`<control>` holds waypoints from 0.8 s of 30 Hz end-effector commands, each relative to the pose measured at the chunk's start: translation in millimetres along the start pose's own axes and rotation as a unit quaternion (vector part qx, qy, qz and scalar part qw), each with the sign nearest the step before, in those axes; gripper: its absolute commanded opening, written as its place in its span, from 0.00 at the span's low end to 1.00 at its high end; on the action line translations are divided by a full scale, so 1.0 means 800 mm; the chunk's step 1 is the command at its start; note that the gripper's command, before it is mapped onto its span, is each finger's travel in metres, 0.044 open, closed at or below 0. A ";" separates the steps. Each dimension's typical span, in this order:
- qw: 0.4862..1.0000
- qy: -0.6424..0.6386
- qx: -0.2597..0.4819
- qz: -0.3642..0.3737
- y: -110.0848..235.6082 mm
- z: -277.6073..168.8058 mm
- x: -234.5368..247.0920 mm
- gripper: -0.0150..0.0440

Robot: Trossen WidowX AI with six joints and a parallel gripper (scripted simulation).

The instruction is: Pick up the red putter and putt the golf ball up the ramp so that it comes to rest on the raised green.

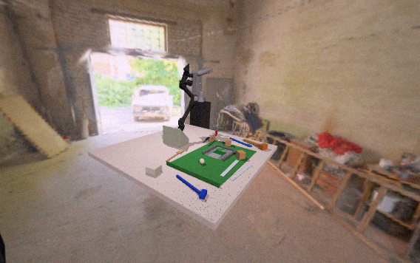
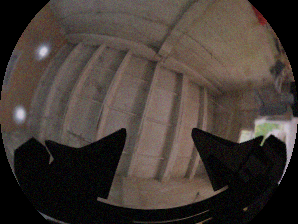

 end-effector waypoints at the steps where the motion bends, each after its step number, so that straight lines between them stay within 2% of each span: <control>1: 1.000 -0.002 0.001 0.000 0.000 -0.001 0.001 0.98; 2: 1.000 -0.010 0.004 0.001 0.000 -0.002 0.003 1.00; 9: 0.985 -0.161 0.059 0.016 0.001 -0.035 0.062 1.00; 13: 0.974 -0.200 0.101 0.036 0.008 -0.047 0.091 1.00; 18: 0.927 -0.327 0.156 0.090 0.019 -0.061 0.175 1.00; 24: 0.841 -0.468 0.217 0.164 0.039 -0.050 0.283 1.00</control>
Point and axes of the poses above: the point midway between the two fingers, 35 mm back from their tips, its own y axis back along the fingers, its own x axis across the jaws, z = x × y, the point moved 3 cm from there along y, back along the fingers, and after that the axes turned 10 degrees about y, right-handed, at the moved point
